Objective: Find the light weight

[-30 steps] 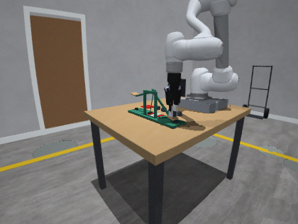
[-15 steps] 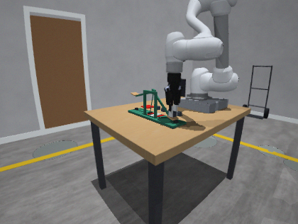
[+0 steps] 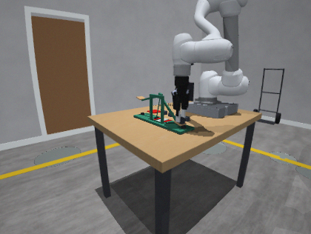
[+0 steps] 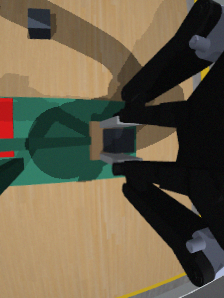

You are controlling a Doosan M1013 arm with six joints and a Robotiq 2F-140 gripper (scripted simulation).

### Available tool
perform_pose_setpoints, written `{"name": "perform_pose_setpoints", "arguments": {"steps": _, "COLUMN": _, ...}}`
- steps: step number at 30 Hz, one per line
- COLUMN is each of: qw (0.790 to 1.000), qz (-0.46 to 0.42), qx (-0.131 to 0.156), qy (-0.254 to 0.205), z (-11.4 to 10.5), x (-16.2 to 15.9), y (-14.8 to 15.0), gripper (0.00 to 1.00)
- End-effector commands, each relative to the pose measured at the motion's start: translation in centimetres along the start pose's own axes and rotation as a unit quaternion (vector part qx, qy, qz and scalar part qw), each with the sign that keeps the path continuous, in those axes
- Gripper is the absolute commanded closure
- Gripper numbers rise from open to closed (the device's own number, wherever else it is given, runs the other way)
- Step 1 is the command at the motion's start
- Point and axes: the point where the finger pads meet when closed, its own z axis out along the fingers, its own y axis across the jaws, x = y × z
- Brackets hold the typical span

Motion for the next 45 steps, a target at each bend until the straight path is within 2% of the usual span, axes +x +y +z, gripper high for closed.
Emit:
{"name": "perform_pose_setpoints", "arguments": {"steps": 1, "qw": 1.000, "qz": 0.000, "qx": 0.000, "qy": 0.000, "z": 0.0, "x": 0.0, "y": 0.0, "gripper": 0.69}}
{"name": "perform_pose_setpoints", "arguments": {"steps": 6, "qw": 1.000, "qz": 0.000, "qx": 0.000, "qy": 0.000, "z": 0.0, "x": 0.0, "y": 0.0, "gripper": 0.65}}
{"name": "perform_pose_setpoints", "arguments": {"steps": 22, "qw": 1.000, "qz": 0.000, "qx": 0.000, "qy": 0.000, "z": -0.5, "x": 0.0, "y": 0.0, "gripper": 0.65}}
{"name": "perform_pose_setpoints", "arguments": {"steps": 28, "qw": 1.000, "qz": 0.000, "qx": 0.000, "qy": 0.000, "z": -2.6, "x": 0.0, "y": 0.0, "gripper": 0.65}}
{"name": "perform_pose_setpoints", "arguments": {"steps": 30, "qw": 1.000, "qz": 0.000, "qx": 0.000, "qy": 0.000, "z": -2.6, "x": 0.0, "y": 0.0, "gripper": 0.65}}
{"name": "perform_pose_setpoints", "arguments": {"steps": 39, "qw": 1.000, "qz": 0.000, "qx": 0.000, "qy": 0.000, "z": -7.4, "x": 0.0, "y": 0.0, "gripper": 0.65}}
{"name": "perform_pose_setpoints", "arguments": {"steps": 45, "qw": 1.000, "qz": 0.000, "qx": 0.000, "qy": 0.000, "z": -8.9, "x": 0.0, "y": 0.0, "gripper": 0.65}}
